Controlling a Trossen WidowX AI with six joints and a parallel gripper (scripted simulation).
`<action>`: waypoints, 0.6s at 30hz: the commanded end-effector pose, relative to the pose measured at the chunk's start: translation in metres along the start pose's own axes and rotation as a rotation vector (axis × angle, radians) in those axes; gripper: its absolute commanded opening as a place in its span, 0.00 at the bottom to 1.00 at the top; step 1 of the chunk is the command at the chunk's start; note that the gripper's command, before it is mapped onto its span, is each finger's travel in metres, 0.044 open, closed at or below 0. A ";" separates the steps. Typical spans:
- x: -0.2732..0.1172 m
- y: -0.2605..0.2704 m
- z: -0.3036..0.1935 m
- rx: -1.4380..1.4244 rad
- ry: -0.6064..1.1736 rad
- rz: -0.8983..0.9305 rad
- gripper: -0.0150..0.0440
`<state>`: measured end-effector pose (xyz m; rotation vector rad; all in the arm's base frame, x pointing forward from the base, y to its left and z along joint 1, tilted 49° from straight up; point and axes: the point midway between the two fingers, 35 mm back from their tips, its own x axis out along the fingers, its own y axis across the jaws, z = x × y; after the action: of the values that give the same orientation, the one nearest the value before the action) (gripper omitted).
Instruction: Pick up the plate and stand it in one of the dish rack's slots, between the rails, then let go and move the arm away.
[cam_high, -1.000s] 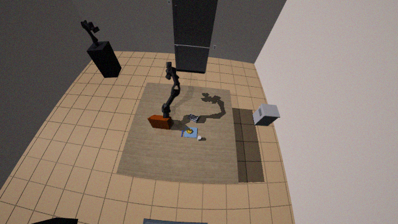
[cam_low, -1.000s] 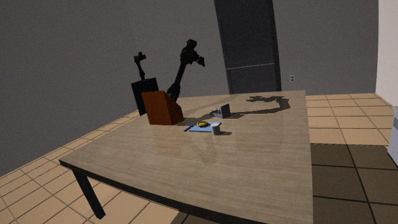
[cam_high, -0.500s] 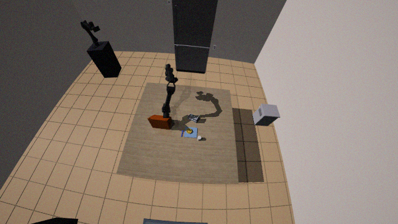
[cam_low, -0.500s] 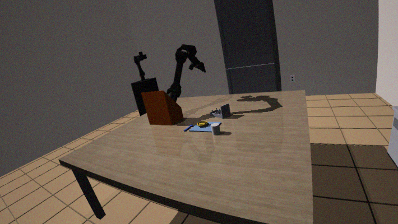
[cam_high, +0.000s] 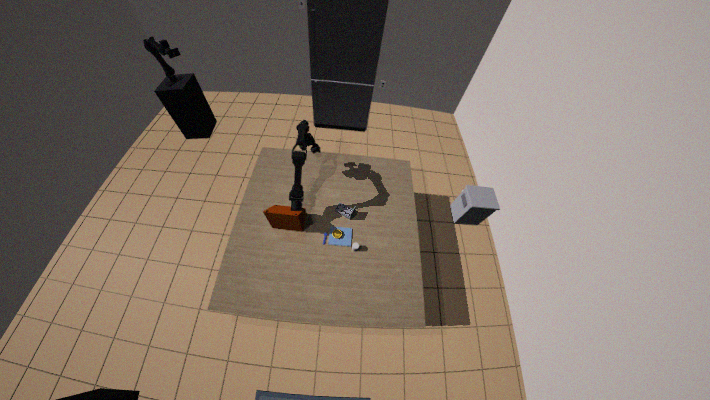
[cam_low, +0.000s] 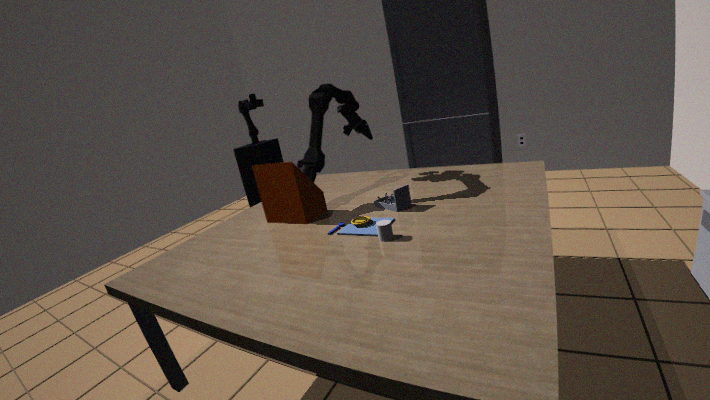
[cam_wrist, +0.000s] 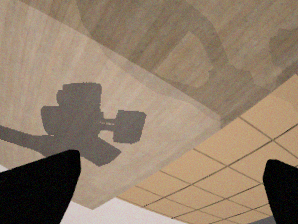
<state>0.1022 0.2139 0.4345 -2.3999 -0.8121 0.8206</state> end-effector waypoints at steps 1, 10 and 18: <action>0.017 0.006 0.005 0.018 -0.014 0.060 0.93; 0.055 0.029 0.006 0.120 -0.033 0.206 0.93; 0.084 0.055 0.002 0.220 -0.031 0.310 0.93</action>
<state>0.1654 0.2297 0.3788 -2.3665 -0.4019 0.9871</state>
